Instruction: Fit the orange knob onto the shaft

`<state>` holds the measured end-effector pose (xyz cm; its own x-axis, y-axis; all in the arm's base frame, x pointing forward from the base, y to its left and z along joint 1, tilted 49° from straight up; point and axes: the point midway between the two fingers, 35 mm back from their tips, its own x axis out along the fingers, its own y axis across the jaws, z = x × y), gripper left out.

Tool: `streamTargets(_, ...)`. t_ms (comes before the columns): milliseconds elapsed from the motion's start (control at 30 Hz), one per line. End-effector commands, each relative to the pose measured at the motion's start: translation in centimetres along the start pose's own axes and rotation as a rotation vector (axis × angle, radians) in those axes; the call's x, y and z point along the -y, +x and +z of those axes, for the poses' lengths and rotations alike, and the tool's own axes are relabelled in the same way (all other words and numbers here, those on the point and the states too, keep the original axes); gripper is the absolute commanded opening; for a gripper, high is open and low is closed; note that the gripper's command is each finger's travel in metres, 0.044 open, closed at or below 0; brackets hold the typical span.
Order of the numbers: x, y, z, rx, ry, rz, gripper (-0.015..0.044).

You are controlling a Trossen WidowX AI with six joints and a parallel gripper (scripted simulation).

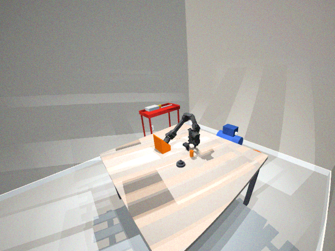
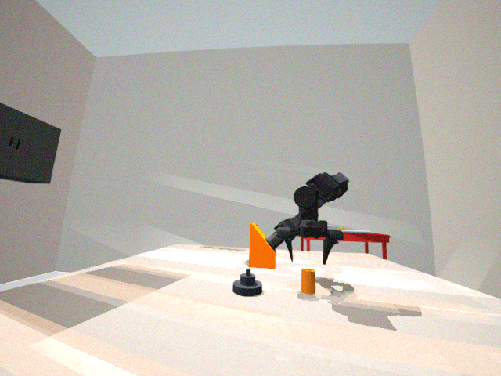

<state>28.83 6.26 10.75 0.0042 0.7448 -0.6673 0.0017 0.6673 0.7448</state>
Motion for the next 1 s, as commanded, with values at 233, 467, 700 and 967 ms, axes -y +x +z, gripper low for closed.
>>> streamTargets(233, 0.0, 1.7, 0.1, 0.001, 0.004, 0.004, 0.044)
streamTargets(467, 0.0, 2.8, 0.2, 0.001, 0.004, 0.003, 0.044)
streamTargets(700, 0.0, 3.9, 0.2, 0.002, 0.004, 0.003, 0.044)
streamTargets(967, 0.0, 5.2, 0.2, 0.002, 0.004, 0.005, 0.044)
